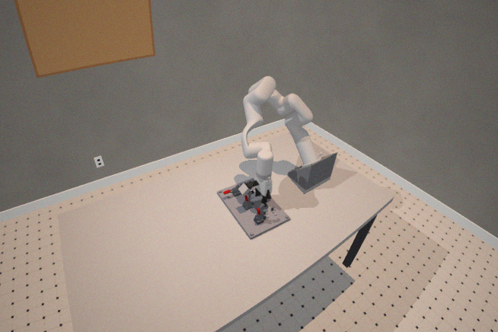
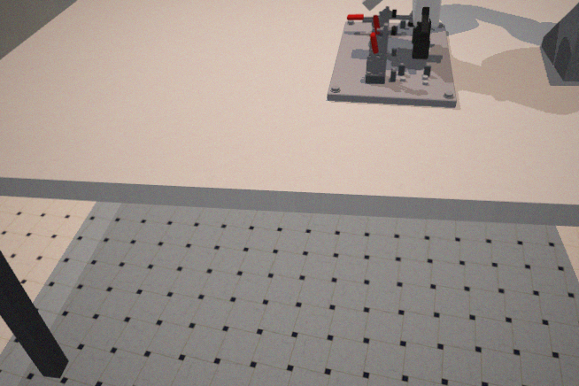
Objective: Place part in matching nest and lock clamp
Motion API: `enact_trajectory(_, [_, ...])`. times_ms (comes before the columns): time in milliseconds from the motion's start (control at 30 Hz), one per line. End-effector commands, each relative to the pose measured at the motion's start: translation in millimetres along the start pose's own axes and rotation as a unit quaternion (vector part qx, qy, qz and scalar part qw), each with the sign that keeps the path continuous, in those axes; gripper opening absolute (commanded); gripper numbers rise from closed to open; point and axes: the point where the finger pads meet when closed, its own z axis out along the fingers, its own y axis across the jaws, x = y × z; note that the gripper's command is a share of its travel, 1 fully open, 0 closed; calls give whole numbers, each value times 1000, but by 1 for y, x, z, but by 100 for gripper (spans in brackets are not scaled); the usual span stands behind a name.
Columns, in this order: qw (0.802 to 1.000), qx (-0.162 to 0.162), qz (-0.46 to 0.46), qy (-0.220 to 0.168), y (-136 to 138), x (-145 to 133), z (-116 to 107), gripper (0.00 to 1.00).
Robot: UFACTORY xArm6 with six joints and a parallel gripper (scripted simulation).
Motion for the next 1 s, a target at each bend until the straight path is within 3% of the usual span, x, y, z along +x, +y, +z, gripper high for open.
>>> enact_trajectory(0, [1000,1,0,1,0,2,-1,0])
enact_trajectory(667, [1000,1,0,1,1,2,-1,0])
enact_trajectory(700, [1000,1,0,1,1,2,-1,100])
enact_trajectory(967, [1000,1,0,1,1,2,-1,100])
